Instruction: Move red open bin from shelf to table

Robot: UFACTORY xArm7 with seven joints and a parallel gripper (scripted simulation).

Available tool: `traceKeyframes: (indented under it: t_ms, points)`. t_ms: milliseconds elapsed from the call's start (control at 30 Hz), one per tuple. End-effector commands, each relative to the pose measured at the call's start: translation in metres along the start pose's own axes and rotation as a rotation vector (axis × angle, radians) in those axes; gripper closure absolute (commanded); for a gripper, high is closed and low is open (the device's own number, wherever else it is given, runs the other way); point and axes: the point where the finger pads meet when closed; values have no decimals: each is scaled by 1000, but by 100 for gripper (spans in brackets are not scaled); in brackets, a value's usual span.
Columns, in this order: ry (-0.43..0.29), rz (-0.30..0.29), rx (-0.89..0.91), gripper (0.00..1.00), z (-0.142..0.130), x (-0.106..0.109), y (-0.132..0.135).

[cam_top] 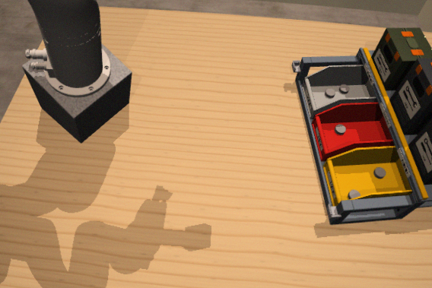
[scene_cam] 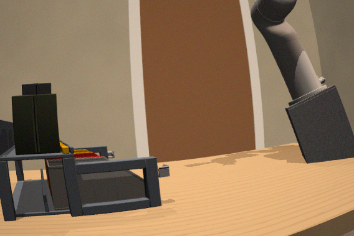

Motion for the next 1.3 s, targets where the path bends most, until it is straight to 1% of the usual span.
traceKeyframes:
  t_ms: [0, 833, 1000, 1267]
  points:
    - [-12, -5, 0, 0, 1, 20, -1]
    - [-12, -5, 0, 0, 1, 16, -1]
    - [-12, -5, 0, 0, 1, 10, -1]
    - [-12, -5, 0, 0, 1, 10, -1]
Point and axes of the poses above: the point where the finger pads meet when closed, its own x axis back along the fingers, its own y axis across the jaws, z = x × y, and after that the axes turned 10 degrees about -x, right-handed
